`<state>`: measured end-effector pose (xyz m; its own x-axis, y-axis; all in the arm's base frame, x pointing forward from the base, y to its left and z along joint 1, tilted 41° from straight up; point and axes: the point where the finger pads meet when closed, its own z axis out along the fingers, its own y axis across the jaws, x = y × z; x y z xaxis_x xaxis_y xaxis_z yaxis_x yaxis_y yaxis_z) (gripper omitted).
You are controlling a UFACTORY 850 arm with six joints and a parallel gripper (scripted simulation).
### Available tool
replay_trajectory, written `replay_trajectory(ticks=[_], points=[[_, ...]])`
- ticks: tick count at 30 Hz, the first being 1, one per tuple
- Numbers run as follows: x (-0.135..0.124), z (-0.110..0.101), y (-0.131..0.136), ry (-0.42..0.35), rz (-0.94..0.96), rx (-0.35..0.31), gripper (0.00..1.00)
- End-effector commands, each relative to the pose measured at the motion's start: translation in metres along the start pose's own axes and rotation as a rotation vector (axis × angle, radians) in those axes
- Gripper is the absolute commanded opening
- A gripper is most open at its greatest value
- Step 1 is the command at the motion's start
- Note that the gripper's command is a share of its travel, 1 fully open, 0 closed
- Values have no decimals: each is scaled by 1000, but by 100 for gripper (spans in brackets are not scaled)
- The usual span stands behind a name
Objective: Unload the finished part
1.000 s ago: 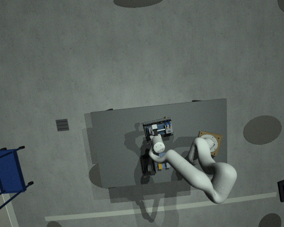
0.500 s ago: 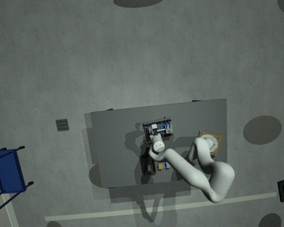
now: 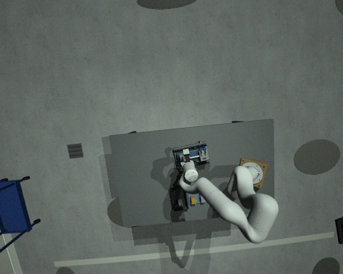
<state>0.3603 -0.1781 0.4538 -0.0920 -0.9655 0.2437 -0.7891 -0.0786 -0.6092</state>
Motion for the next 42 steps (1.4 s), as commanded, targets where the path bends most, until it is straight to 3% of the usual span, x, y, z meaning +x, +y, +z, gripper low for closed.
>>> replay_trajectory(ticks=[1, 17, 42], points=[[0, 6, -1, 0, 0, 2, 69], [1, 21, -1, 0, 0, 2, 69], [1, 22, -1, 0, 0, 2, 69]])
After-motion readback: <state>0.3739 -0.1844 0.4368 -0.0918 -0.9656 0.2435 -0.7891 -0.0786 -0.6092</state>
